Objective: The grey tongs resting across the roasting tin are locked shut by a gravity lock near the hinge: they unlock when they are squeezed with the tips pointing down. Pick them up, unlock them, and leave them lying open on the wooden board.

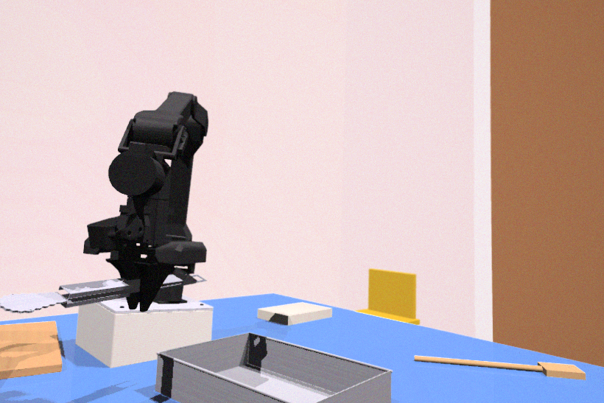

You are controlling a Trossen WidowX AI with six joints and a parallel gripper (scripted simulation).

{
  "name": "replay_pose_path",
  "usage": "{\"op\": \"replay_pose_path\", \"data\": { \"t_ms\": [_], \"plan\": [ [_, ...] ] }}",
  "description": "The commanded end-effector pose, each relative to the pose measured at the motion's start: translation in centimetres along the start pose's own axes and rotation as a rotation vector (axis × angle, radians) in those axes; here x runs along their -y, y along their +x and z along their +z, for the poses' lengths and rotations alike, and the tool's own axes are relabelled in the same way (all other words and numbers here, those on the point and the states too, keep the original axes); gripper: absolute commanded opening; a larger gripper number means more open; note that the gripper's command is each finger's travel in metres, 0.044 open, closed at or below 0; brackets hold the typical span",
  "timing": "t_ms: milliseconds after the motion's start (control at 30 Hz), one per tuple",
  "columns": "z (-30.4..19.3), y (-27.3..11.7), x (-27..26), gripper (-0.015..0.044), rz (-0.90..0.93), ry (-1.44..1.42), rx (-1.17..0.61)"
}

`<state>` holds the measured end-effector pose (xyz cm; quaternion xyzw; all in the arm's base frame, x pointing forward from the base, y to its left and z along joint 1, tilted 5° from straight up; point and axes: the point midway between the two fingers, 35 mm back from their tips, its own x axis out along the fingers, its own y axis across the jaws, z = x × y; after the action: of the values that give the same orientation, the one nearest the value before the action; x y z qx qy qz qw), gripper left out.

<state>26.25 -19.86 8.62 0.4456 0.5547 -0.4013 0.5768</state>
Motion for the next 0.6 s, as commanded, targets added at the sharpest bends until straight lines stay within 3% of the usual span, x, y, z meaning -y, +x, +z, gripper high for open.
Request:
{"op": "replay_pose_path", "data": {
  "t_ms": [0,567],
  "plan": [
    [1.3,-0.4,1.5,-0.0150,0.005,-0.043,0.001],
    [5.3,-1.8,9.9,-0.0150,0.006,-0.240,-0.003]
  ]
}}
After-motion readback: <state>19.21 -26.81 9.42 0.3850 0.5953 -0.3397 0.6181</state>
